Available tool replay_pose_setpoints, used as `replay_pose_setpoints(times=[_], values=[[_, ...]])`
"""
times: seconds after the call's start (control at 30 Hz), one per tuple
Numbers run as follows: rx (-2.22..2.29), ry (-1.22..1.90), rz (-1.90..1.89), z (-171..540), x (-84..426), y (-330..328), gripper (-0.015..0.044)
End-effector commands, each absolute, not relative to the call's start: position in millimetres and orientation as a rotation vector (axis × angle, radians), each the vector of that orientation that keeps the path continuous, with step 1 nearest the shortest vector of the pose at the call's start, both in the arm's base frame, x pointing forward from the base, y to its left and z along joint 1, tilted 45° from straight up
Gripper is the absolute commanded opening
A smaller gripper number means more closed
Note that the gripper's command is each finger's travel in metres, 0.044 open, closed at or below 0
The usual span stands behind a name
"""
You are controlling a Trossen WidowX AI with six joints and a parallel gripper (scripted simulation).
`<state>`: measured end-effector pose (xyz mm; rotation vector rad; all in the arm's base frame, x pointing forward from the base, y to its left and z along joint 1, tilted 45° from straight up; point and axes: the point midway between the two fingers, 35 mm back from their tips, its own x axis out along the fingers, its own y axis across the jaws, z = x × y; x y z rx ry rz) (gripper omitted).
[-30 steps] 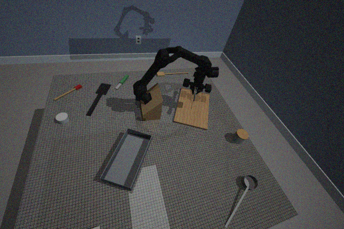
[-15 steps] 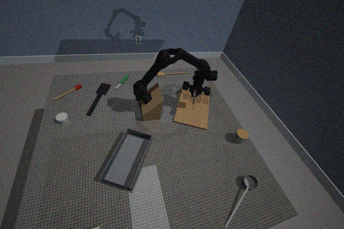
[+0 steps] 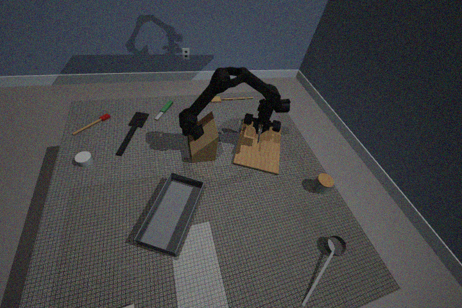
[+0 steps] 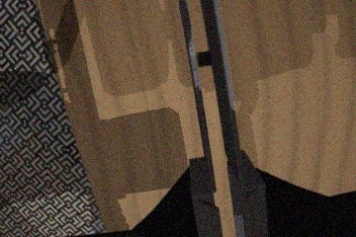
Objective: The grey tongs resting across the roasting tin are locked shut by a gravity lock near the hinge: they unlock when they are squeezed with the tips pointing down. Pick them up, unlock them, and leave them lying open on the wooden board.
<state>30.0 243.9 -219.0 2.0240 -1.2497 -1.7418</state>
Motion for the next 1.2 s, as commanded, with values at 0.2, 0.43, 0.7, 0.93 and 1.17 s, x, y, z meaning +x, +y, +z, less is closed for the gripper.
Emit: replay_pose_setpoints(times=[0.2,0.43,0.7,0.93,1.17], values=[[2.033,-1.246,-1.746,-229.4,29.9,234.7,-0.015],[2.033,-1.246,-1.746,-236.6,29.2,226.0,-0.015],[2.032,-1.246,-1.746,-243.7,28.5,216.6,-0.015],[2.019,-1.258,-1.733,-244.3,27.5,211.9,-0.0071],[2.019,-1.258,-1.733,-244.3,27.5,211.9,0.0112]])
